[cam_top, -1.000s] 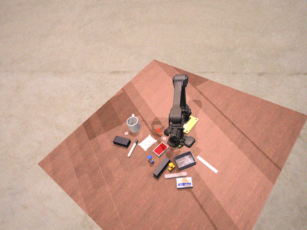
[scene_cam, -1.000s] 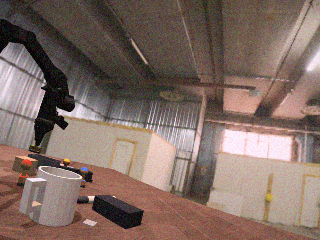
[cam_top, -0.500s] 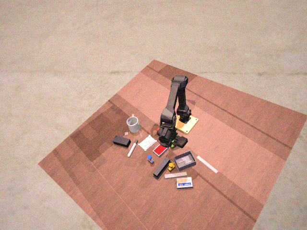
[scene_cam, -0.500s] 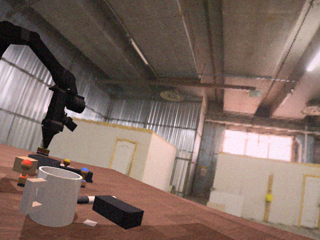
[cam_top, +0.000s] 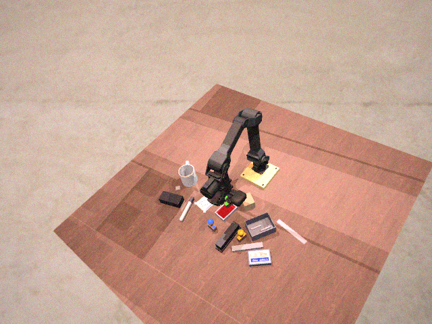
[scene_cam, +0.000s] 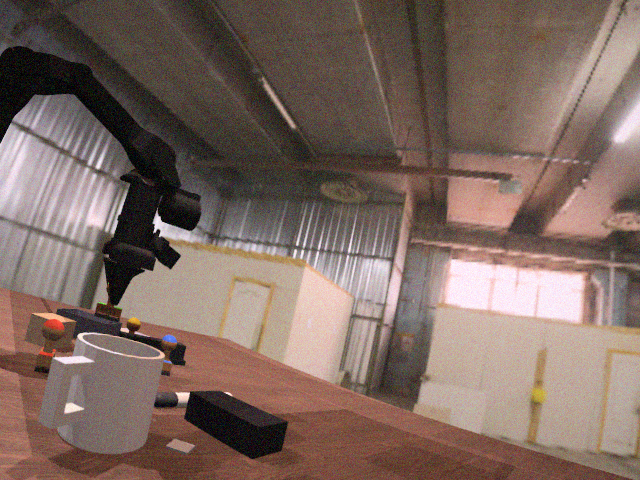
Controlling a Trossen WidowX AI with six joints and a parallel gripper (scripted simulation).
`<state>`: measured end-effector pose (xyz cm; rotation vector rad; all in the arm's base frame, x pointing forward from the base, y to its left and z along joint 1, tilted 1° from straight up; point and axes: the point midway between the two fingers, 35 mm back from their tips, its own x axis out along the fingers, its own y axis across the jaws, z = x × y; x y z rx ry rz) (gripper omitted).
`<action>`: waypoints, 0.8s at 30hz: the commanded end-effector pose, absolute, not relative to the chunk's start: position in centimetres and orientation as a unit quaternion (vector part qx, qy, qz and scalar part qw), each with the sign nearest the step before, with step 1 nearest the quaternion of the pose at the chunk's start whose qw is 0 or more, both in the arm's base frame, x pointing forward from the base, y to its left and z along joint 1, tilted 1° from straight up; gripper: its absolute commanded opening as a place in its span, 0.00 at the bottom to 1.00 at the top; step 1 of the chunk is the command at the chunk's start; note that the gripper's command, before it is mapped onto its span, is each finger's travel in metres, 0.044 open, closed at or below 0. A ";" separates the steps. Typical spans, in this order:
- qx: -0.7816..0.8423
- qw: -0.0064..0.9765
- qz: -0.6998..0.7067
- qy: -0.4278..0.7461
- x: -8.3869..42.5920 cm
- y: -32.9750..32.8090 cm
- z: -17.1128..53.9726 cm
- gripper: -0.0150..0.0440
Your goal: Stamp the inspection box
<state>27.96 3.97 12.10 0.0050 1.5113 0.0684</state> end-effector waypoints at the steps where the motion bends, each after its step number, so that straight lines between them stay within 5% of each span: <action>1: 0.002 0.728 0.034 0.684 28.6 2.5 12.3 0.25; 24: 0.004 0.729 0.034 0.684 29.0 1.8 11.1 0.25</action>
